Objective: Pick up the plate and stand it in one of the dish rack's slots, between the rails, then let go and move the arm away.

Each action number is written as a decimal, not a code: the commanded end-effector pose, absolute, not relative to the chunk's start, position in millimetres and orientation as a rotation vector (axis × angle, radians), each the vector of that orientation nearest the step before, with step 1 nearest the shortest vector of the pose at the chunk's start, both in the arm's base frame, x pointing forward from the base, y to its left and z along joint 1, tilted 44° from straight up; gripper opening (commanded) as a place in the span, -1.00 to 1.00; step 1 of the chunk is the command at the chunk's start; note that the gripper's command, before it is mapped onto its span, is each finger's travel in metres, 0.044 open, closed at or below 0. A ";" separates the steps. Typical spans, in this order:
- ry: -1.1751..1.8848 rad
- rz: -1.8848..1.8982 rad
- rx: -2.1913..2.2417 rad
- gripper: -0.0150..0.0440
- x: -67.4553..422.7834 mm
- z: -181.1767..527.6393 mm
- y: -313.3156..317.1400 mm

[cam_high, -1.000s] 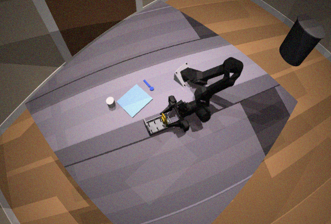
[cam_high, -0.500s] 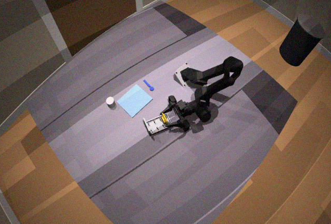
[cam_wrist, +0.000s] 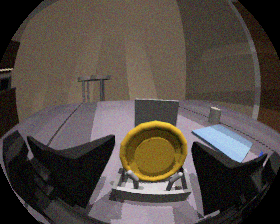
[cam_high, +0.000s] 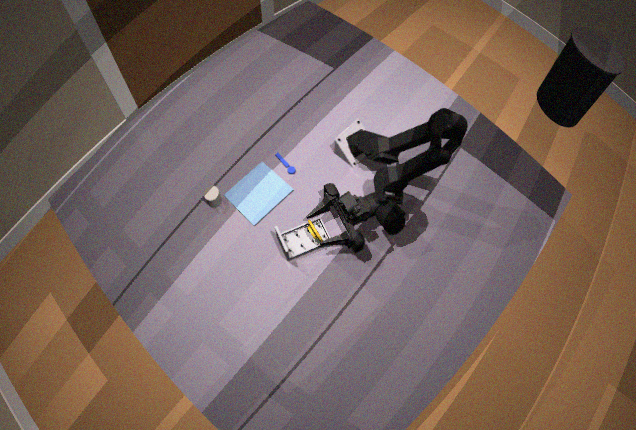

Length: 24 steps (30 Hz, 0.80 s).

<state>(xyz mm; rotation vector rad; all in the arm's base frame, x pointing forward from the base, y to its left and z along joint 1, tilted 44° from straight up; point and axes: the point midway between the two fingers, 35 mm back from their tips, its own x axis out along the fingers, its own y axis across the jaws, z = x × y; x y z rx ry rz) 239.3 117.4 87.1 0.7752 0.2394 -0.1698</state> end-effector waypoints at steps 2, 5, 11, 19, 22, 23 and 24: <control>0.239 -0.170 0.775 0.86 239.4 87.0 117.4; 0.242 -0.173 0.774 0.86 242.3 90.7 114.8; 0.251 -0.185 0.763 0.86 260.5 128.4 83.4; 0.227 -0.180 0.734 0.86 267.4 169.5 38.1; 0.227 -0.180 0.734 0.86 267.4 169.5 38.1; 0.227 -0.180 0.734 0.86 267.4 169.5 38.1; 0.227 -0.181 0.734 0.86 267.9 168.3 37.0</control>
